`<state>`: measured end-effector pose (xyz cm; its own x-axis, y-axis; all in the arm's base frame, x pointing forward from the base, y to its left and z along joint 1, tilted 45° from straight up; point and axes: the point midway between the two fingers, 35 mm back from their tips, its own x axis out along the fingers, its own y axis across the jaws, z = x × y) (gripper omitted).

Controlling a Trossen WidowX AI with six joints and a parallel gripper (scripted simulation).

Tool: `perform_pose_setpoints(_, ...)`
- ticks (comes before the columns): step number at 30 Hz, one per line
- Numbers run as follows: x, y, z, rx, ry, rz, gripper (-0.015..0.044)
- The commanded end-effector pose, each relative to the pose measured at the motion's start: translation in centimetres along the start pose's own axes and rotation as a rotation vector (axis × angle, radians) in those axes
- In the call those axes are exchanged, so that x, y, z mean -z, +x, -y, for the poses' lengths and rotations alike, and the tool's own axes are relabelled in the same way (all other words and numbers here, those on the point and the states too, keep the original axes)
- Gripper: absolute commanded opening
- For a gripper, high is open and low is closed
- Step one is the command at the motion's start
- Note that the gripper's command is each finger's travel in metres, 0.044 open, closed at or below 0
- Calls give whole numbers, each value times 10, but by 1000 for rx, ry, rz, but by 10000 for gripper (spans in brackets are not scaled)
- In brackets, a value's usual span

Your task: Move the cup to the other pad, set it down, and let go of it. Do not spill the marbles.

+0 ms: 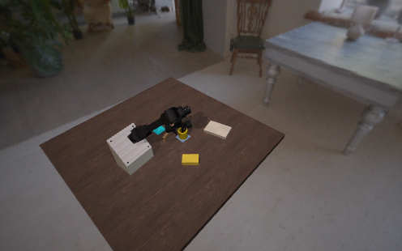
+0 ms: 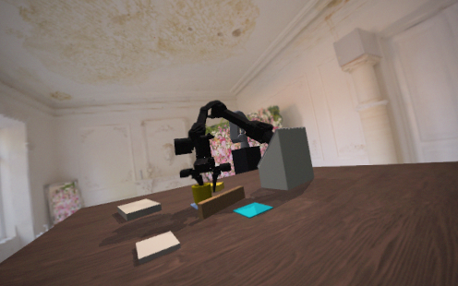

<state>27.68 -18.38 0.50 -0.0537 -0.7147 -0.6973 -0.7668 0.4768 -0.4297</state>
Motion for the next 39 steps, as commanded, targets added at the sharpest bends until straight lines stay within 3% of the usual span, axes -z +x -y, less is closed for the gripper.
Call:
perform_pose_setpoints(1, -1, 2, -4, -9, -11, -1, 166)
perform_pose_setpoints(26, 0, 1, -1, -2, -2, -1, 0)
perform_pose_setpoints(39, -4, -35, -2, -9, -6, 5, 0)
